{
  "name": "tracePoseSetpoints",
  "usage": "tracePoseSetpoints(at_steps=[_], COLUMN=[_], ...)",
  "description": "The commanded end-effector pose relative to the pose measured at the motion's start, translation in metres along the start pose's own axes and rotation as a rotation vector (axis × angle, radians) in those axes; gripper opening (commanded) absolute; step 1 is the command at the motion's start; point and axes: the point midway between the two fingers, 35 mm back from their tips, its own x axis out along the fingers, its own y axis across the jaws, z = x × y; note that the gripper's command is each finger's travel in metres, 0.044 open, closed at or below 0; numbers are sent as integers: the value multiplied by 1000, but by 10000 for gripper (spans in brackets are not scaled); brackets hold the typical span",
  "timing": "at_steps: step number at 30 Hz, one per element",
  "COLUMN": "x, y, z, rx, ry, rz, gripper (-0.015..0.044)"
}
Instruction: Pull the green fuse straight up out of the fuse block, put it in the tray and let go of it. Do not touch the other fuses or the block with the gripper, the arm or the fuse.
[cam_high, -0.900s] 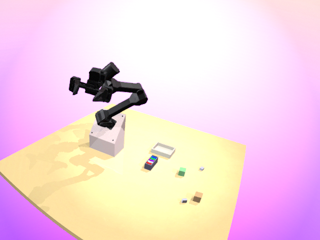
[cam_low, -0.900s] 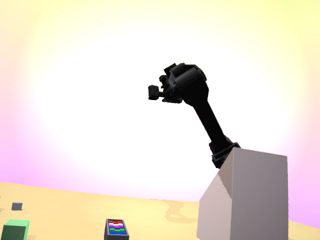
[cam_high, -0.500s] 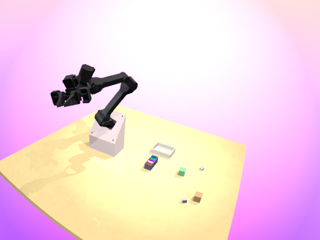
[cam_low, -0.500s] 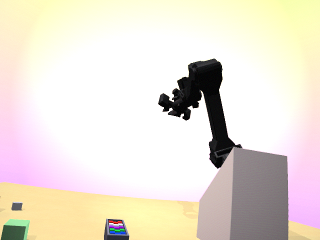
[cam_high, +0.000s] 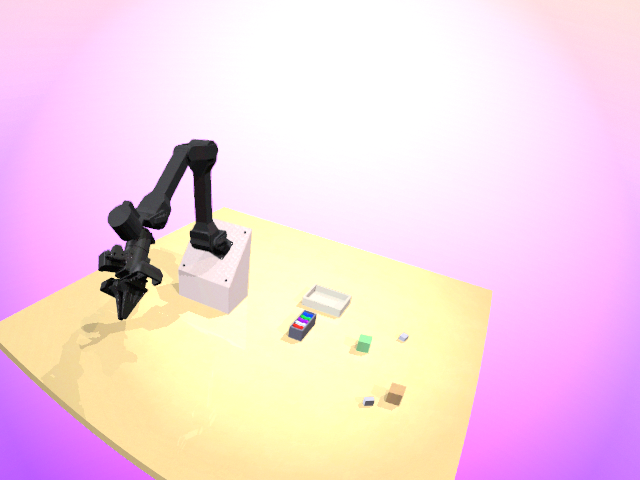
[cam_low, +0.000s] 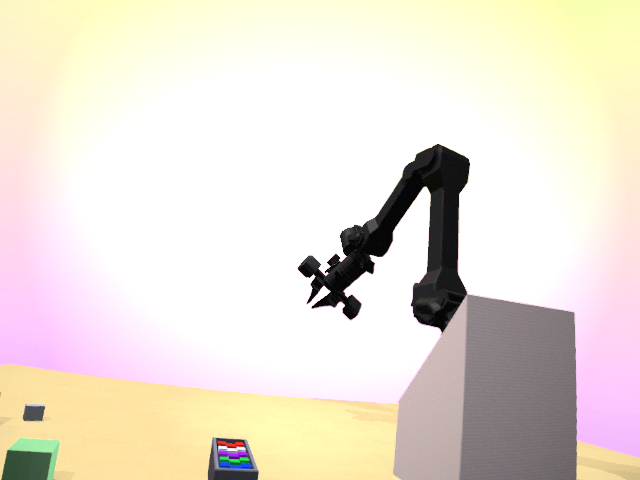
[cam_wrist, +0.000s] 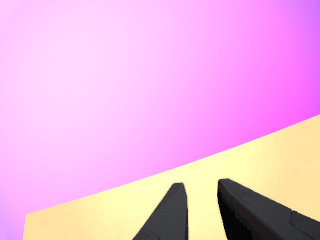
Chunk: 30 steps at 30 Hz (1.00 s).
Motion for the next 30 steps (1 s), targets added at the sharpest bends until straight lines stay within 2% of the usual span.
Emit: tracePoseSetpoints(at_steps=[1, 8, 15, 23, 30], x=[31, 51, 38, -23, -103], y=[-2, 24, 53, 78, 80], z=[-54, -160, -268, -397, -469], rx=[29, -3, -142, -489, -949], ry=[161, 463, 751, 1066, 1227], rz=[-28, -31, -38, -36, 37], gripper=[63, 63, 63, 63, 63])
